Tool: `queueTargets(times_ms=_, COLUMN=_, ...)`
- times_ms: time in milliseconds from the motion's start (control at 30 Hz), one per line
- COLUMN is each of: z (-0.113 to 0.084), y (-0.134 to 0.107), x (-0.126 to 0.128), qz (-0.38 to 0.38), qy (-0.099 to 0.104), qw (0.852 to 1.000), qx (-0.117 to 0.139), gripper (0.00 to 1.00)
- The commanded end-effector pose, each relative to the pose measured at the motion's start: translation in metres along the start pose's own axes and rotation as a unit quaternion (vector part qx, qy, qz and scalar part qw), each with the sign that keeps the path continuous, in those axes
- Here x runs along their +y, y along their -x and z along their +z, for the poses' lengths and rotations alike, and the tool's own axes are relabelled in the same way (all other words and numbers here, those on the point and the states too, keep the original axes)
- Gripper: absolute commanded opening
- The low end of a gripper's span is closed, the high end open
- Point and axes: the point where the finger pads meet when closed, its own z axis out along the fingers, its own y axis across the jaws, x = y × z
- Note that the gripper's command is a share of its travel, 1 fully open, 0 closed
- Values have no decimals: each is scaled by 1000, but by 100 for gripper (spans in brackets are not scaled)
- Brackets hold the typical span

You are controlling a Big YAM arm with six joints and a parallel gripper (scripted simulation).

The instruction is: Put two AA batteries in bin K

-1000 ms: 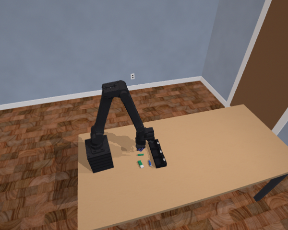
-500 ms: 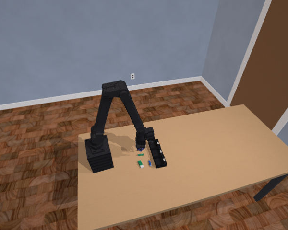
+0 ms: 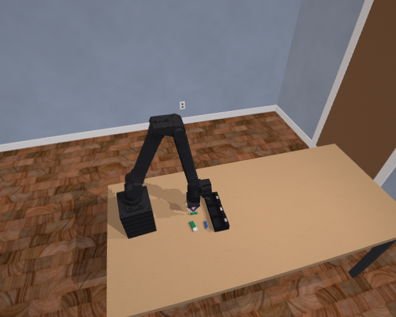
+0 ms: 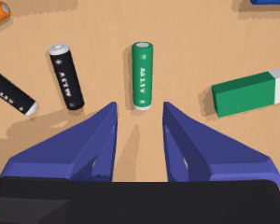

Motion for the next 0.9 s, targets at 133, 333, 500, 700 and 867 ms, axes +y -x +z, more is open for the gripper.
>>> queueTargets(times_ms=133, z=25, y=11, x=-4, qz=0, qy=0, qw=1000, qx=-9, gripper=28)
queueTargets(times_ms=333, z=37, y=2, x=-6, qz=0, qy=-1, qw=1000, qx=-2, gripper=28)
queueTargets(times_ms=500, z=43, y=9, x=-5, qz=0, qy=0, qw=1000, qx=-8, gripper=28)
queueTargets(times_ms=700, z=48, y=8, x=-5, qz=0, qy=0, qw=1000, qx=-7, gripper=28)
queueTargets(times_ms=867, z=49, y=1, x=-6, qz=-1, qy=-1, qw=1000, qx=-2, gripper=28)
